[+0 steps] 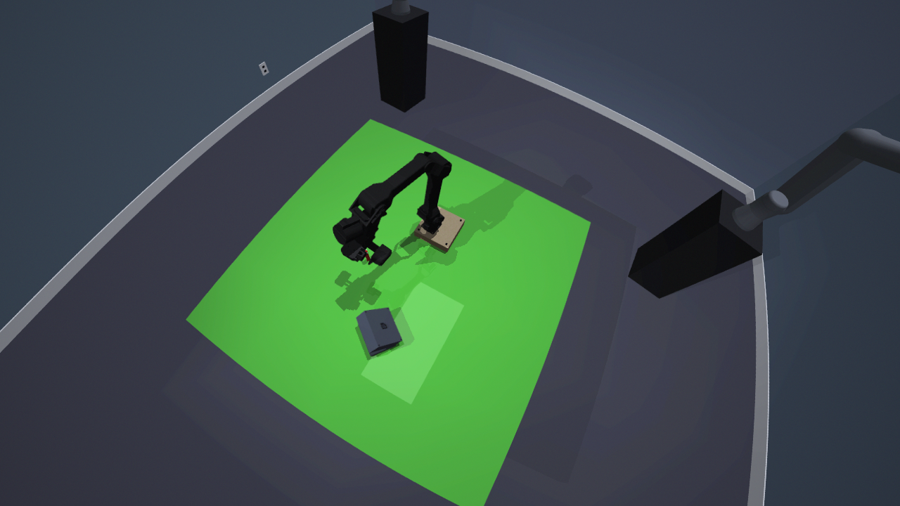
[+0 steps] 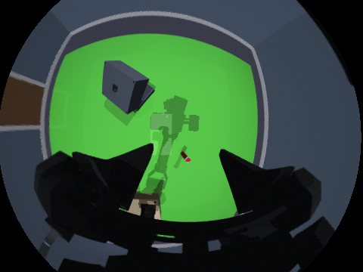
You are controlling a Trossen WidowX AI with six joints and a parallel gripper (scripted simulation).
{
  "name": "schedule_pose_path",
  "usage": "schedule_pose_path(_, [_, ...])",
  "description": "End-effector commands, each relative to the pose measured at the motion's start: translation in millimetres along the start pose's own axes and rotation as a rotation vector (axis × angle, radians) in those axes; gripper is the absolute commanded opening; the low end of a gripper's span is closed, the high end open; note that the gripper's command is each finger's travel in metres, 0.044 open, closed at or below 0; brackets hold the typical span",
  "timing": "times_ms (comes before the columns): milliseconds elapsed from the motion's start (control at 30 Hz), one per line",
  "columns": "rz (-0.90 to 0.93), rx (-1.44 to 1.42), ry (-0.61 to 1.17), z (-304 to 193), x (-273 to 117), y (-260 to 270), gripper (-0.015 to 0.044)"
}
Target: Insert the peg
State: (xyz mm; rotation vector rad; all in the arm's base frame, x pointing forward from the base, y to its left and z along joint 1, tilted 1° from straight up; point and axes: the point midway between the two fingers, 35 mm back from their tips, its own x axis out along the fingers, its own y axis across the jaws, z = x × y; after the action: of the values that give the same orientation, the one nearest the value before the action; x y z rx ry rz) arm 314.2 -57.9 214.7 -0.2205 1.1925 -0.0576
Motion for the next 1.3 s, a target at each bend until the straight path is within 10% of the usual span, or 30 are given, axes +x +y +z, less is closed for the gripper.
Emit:
schedule_pose_path(0, [0.026,0.131,0.085,-14.5,25.4,-7.1,0.0440])
schedule_pose_path(1267, [0.074,0.693,0.376,-89.7,107.8,-30.3,0.0440])
